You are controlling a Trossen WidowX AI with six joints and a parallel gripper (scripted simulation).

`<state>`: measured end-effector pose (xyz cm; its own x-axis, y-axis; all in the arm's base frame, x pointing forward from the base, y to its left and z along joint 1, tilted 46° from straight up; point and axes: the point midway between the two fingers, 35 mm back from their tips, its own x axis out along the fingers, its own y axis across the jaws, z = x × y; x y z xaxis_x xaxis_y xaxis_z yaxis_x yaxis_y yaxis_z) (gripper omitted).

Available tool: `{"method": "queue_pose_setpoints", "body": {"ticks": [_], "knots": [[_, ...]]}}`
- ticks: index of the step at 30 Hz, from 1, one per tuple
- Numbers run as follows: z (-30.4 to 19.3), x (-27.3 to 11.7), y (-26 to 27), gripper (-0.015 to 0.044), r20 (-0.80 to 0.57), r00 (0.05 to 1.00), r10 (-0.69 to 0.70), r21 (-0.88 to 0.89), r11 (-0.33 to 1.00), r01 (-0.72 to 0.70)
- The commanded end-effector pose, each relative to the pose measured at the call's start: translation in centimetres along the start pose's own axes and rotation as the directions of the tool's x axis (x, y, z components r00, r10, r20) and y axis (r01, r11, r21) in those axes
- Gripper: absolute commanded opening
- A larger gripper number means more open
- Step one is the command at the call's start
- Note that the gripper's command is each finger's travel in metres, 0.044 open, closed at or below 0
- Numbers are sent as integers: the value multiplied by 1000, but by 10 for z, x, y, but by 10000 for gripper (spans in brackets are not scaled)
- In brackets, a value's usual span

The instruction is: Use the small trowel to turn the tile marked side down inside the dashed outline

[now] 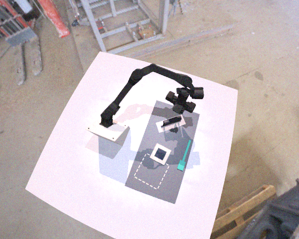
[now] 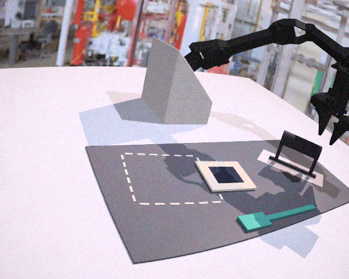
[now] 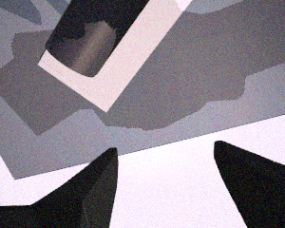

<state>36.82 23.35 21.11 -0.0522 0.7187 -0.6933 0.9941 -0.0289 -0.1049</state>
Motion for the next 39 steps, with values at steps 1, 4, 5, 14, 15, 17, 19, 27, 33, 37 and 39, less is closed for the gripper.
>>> {"method": "queue_pose_setpoints", "body": {"ticks": [1,4,5,14,15,17,19,27,33,37,39], "knots": [[5,0,0,270,-1,1000,-3,-112,994,2],[9,-1,1,270,1,1000,-3,-214,977,3],[11,-2,2,270,1,1000,-3,-248,969,3],[23,-4,4,270,4,1000,-3,-532,847,5],[25,-4,4,270,4,1000,-3,-561,828,5],[28,-5,5,270,4,1000,-3,-616,788,5],[30,-5,5,270,5,1000,-3,-669,743,6],[42,-8,6,270,6,1000,-4,-846,533,7],[50,-9,7,270,7,1000,-5,-937,348,8],[56,-10,7,270,7,1000,-5,-976,216,8],[58,-11,7,270,7,1000,-5,-989,148,8]]}}
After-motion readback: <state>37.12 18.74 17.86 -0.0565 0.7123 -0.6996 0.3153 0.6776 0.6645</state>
